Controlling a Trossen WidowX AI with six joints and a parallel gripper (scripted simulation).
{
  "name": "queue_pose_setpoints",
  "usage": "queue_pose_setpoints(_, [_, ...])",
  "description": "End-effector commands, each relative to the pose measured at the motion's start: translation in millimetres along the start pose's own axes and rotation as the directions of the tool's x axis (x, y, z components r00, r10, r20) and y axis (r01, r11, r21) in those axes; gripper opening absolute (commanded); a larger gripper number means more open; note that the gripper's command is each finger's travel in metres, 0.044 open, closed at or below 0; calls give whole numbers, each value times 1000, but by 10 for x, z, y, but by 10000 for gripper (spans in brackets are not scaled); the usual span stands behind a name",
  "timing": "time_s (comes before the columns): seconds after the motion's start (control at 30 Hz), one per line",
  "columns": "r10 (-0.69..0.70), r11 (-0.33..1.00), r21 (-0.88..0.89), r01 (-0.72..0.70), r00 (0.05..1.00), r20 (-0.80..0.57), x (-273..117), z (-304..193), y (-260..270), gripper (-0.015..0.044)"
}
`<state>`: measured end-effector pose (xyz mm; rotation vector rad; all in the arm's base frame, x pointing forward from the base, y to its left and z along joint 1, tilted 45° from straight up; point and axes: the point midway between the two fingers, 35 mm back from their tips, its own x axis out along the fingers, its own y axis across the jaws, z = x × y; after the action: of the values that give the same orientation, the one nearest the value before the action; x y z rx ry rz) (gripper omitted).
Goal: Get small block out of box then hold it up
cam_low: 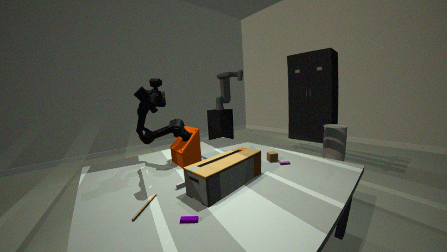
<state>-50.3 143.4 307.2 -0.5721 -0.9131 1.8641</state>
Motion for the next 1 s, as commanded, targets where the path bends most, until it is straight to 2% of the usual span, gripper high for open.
queue_pose_setpoints(0.0, [-5,1000,9,5,1000,-8,0,-19,-19,400])
queue_pose_setpoints(0.13, [-71,978,182,105,981,-182,-26,-447,-342,400])
queue_pose_setpoints(0.27, [-73,907,354,229,912,-403,-128,-1030,-590,400])
queue_pose_setpoints(0.4, [9,807,476,350,798,-602,-304,-1634,-676,400])
queue_pose_setpoints(0.57, [205,673,558,486,602,-771,-612,-2334,-572,400])
queue_pose_setpoints(0.77, [503,545,576,609,312,-806,-1075,-2994,-227,400])
queue_pose_setpoints(0.97, [760,484,560,673,-5,-650,-1588,-3412,219,400])
